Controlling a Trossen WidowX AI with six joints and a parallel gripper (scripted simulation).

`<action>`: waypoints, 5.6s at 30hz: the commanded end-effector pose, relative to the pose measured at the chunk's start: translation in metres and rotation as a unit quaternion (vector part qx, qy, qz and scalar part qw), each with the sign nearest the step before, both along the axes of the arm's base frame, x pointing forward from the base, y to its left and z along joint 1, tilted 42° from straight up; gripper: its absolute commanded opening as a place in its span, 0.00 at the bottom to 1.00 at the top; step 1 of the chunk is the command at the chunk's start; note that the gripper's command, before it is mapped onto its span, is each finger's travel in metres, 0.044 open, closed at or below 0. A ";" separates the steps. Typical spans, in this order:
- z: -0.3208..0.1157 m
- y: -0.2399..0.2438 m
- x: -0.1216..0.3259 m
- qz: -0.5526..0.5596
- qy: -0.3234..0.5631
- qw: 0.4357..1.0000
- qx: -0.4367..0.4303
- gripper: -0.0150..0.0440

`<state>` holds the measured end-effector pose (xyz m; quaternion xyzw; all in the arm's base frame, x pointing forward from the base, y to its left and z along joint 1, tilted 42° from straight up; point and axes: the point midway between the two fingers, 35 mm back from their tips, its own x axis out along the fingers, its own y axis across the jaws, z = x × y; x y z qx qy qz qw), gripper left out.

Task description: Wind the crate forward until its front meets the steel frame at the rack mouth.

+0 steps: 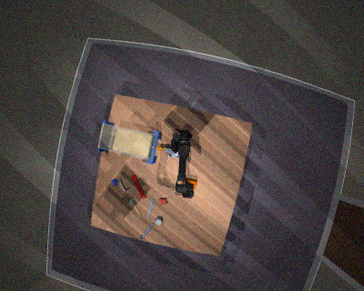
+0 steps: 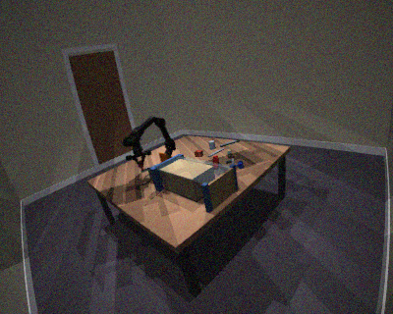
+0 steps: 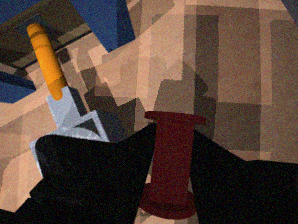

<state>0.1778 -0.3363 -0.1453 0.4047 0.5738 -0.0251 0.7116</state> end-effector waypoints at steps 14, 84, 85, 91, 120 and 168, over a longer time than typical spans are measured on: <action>0.001 0.005 0.041 0.007 -0.014 1.000 0.000 0.25; 0.037 0.051 0.109 0.007 -0.017 1.000 0.003 0.25; 0.038 0.052 0.109 0.007 -0.017 1.000 0.003 0.25; 0.043 0.059 0.113 0.007 -0.017 1.000 0.004 0.25; 0.074 0.096 0.116 0.007 -0.017 1.000 0.006 0.25; 0.115 0.145 0.072 0.007 -0.015 1.000 0.009 0.25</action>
